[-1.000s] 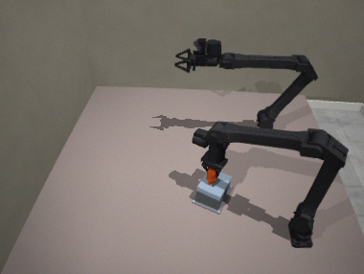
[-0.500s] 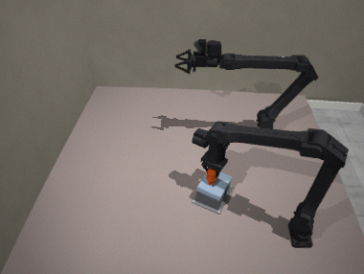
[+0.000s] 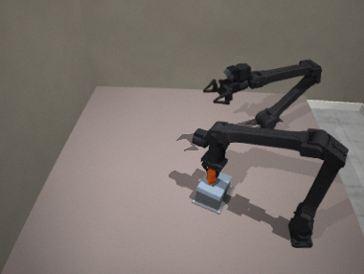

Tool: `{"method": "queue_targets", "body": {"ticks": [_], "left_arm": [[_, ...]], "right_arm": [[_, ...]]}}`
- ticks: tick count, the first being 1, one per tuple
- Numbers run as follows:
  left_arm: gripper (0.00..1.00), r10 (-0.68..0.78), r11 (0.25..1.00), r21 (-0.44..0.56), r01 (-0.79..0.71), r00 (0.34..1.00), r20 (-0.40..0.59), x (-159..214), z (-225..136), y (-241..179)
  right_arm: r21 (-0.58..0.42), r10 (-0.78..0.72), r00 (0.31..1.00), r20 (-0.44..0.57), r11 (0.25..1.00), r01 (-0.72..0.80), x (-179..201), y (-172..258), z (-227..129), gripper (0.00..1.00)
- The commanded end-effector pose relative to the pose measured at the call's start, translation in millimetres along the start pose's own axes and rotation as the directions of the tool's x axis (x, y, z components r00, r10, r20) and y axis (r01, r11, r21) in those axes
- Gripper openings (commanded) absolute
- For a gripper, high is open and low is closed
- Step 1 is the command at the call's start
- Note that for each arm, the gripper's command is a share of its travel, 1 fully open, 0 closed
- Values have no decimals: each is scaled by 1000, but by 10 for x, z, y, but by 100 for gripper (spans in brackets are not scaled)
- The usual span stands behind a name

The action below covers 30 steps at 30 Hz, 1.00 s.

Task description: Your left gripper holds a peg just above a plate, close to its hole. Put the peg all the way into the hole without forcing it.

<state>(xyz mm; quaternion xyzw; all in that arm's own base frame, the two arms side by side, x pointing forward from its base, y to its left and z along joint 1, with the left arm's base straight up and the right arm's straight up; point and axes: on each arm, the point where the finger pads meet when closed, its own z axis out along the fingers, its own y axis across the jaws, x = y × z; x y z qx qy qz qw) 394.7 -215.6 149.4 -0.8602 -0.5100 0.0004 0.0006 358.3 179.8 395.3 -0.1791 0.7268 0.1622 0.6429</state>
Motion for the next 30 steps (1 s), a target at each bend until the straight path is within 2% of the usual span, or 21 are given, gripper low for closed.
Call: {"method": "queue_targets", "body": {"ticks": [1, 6, 12, 15, 16, 28, 30], "left_arm": [[46, 0, 999, -33, 0, 1000, 1, -2, -115, 77], [46, 0, 999, -35, 0, 1000, 1, -2, -123, 84], [46, 0, 999, -38, 0, 1000, 1, -2, -132, 93], [46, 0, 999, -38, 0, 1000, 1, -2, -133, 94], [46, 0, 999, -39, 0, 1000, 1, -2, -135, 96], [46, 0, 999, -39, 0, 1000, 1, -2, -135, 96], [23, 0, 999, -39, 0, 1000, 1, -2, -135, 96]], "right_arm": [[-110, -18, 1000, -10, 994, 17, 199, 504, -327, 100], [-280, -48, 998, -32, 959, 37, 651, 1039, -738, 100], [-391, -72, 997, -41, 919, 51, 970, 1329, -1021, 100], [-400, -74, 996, -41, 915, 52, 995, 1351, -1045, 100], [-407, -63, 998, -13, 912, 52, 824, 1368, -1083, 100], [-408, -66, 998, -15, 911, 54, 856, 1375, -1063, 100], [-408, -66, 998, -15, 911, 54, 856, 1375, -1063, 100]]}}
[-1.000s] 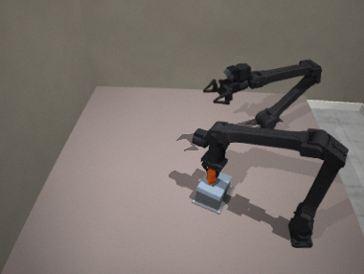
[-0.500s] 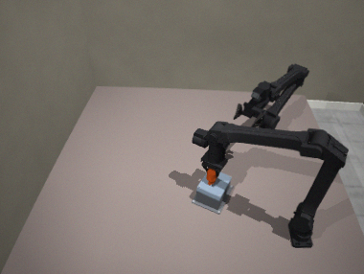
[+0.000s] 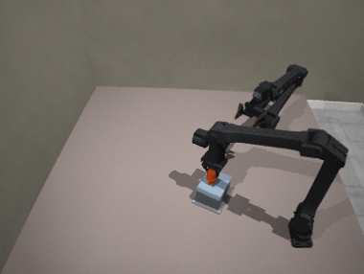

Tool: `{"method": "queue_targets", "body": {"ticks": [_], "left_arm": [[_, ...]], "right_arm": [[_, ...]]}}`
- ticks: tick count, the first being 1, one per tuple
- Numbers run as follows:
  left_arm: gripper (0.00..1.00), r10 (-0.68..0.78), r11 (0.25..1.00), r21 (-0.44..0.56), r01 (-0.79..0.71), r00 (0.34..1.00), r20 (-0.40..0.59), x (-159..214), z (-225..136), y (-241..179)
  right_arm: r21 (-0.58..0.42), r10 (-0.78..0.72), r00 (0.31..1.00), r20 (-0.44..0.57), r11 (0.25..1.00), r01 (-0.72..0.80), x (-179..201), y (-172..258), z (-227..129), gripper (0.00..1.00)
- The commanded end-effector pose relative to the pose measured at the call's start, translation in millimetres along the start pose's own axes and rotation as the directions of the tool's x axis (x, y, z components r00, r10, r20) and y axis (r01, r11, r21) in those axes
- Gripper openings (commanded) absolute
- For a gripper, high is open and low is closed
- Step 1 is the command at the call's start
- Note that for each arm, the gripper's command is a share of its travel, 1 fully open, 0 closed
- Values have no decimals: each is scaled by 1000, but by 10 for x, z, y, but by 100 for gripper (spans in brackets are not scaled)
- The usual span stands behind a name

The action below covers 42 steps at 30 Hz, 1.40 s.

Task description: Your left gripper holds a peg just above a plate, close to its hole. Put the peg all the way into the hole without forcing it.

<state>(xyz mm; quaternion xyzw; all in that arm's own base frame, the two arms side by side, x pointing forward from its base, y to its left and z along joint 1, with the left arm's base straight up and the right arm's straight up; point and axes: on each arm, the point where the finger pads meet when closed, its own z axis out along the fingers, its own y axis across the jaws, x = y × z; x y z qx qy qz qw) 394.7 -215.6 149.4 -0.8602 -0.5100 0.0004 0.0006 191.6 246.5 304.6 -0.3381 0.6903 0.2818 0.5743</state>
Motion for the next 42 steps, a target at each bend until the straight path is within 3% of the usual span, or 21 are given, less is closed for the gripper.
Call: {"method": "queue_targets", "body": {"ticks": [1, 2, 4, 7, 8, 13, 19, 22, 26, 40, 42], "left_arm": [[23, 0, 999, -39, 0, 1000, 1, -2, -135, 96], [23, 0, 999, -39, 0, 1000, 1, -2, -135, 96], [1, 0, 999, -39, 0, 1000, 1, -2, -135, 96], [35, 0, 997, -75, 0, 1000, 1, -2, -360, 152], [40, 0, 997, -75, 0, 1000, 1, -2, -390, 150], [40, 0, 997, -75, 0, 1000, 1, -2, -600, 135], [40, 0, 997, -75, 0, 1000, 1, -2, -600, 135], [40, -57, 996, -70, 56, 998, 1, -68, -359, 7], [40, -81, 988, -134, 77, 996, -22, -100, -227, -89], [40, -76, 984, -163, 72, 997, -23, -89, -322, -13], [40, -102, 988, -121, 99, 995, -19, -61, -246, 49]], "right_arm": [[0, -1, 999, 34, 1000, 1, -190, 6, -30, 100], [0, -1, 999, 34, 1000, 1, -190, 6, -30, 100], [0, -1, 999, 34, 1000, 1, -190, 6, -30, 100], [0, -1, 999, 34, 1000, 1, -190, 6, -30, 100], [0, -1, 999, 34, 1000, 1, -190, 6, -30, 100], [0, -1, 999, 34, 1000, 1, -190, 6, -30, 100], [0, -1, 999, 34, 1000, 1, -190, 6, -30, 100], [0, -1, 999, 34, 1000, 1, -190, 6, -30, 100], [0, -1, 999, 34, 1000, 1, -190, 6, -30, 100], [0, -1, 999, 34, 1000, 1, -190, 6, -30, 100], [0, -1, 999, 34, 1000, 1, -190, 6, -30, 100]]}}
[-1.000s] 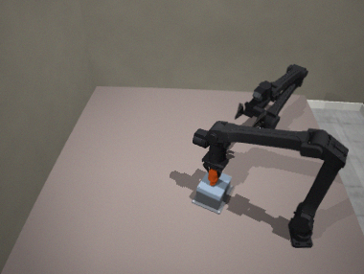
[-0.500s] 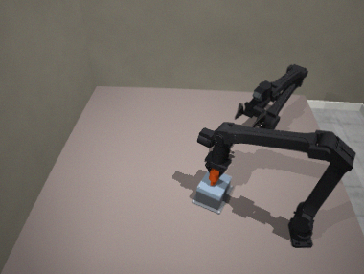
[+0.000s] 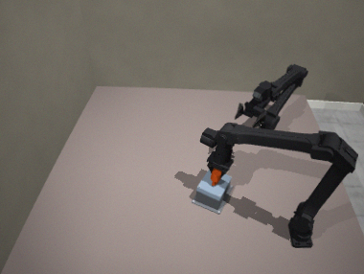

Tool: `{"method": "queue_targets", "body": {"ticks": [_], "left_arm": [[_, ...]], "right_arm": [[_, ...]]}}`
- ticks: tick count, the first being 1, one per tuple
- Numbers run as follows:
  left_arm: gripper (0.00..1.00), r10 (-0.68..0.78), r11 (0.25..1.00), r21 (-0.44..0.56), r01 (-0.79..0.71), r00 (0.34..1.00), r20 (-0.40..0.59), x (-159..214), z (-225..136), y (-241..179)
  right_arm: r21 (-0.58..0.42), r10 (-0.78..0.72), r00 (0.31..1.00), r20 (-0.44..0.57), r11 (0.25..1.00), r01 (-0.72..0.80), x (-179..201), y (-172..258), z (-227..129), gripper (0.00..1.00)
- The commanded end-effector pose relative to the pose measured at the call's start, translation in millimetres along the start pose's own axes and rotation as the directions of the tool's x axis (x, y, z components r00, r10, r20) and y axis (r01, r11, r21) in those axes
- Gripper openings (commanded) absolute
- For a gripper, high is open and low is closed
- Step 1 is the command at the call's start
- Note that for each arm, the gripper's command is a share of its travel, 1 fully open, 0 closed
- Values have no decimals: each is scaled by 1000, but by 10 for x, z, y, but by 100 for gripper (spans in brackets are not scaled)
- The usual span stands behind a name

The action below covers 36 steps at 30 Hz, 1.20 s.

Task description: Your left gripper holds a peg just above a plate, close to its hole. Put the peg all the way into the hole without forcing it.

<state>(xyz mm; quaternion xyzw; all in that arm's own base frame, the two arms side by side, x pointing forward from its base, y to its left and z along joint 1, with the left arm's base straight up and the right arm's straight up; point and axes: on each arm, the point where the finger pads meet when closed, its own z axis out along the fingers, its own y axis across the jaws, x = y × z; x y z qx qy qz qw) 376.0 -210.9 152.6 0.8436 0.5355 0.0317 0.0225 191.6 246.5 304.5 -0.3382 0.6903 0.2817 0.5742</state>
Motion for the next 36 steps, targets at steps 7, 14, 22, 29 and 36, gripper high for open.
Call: {"method": "queue_targets", "body": {"ticks": [7, 14, 22, 29, 36], "left_arm": [[40, -35, 998, -51, 35, 999, 2, -10, -117, 172], [40, -29, 999, -36, 29, 1000, 4, -14, -96, 151], [40, -45, 999, -2, 45, 999, -5, 61, 239, 20], [40, -39, 999, 6, 39, 999, -2, 74, 374, -4], [40, -38, 998, -41, 38, 999, 5, -42, -111, 205]], "right_arm": [[0, -1, 999, 34, 1000, 1, -191, 6, -30, 100], [0, -1, 999, 34, 1000, 1, -191, 6, -30, 100], [0, -1, 999, 34, 1000, 1, -191, 6, -30, 100], [0, -1, 999, 34, 1000, 1, -191, 6, -30, 100], [0, -1, 999, 34, 1000, 1, -191, 6, -30, 100]]}}
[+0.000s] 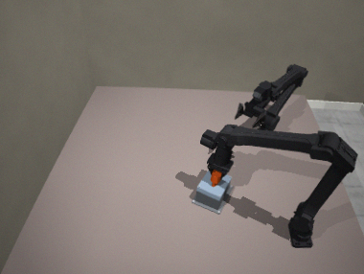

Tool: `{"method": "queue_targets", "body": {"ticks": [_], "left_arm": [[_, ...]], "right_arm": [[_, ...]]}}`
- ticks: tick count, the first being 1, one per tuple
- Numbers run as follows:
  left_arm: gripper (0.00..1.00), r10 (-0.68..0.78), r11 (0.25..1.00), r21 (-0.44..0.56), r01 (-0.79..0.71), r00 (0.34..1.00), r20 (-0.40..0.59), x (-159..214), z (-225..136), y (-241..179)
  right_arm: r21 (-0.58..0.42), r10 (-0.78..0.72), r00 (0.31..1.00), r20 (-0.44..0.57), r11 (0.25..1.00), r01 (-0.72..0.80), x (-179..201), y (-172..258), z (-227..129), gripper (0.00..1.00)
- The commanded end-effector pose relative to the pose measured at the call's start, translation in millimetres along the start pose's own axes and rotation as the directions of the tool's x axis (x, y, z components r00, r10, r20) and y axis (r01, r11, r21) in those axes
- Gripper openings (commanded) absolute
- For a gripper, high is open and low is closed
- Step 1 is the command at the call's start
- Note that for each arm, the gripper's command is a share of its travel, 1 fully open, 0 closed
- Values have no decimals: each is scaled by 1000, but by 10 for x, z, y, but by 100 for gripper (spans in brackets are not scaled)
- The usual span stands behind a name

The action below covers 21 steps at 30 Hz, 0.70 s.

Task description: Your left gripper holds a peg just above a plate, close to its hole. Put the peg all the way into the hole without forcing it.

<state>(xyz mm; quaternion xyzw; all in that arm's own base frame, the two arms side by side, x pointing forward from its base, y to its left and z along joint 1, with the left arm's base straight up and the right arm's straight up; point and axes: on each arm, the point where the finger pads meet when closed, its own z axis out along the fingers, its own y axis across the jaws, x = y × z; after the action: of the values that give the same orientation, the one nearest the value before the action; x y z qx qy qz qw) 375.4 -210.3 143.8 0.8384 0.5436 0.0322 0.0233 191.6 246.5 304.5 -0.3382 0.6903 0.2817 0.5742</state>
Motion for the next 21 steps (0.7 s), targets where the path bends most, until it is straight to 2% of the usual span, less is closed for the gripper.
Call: {"method": "queue_targets", "body": {"ticks": [1, 18, 21], "left_arm": [[40, -19, 999, -39, 19, 1000, 5, -46, -198, 219], [40, 4, 998, -61, -4, 1000, 4, -51, -236, 259], [40, 6, 999, -37, -6, 1000, 1, -43, -140, 165]], "right_arm": [[0, -1, 999, 34, 1000, 1, -191, 6, -30, 100], [0, -1, 999, 34, 1000, 1, -191, 6, -30, 100], [0, -1, 999, 34, 1000, 1, -191, 6, -30, 100]]}}
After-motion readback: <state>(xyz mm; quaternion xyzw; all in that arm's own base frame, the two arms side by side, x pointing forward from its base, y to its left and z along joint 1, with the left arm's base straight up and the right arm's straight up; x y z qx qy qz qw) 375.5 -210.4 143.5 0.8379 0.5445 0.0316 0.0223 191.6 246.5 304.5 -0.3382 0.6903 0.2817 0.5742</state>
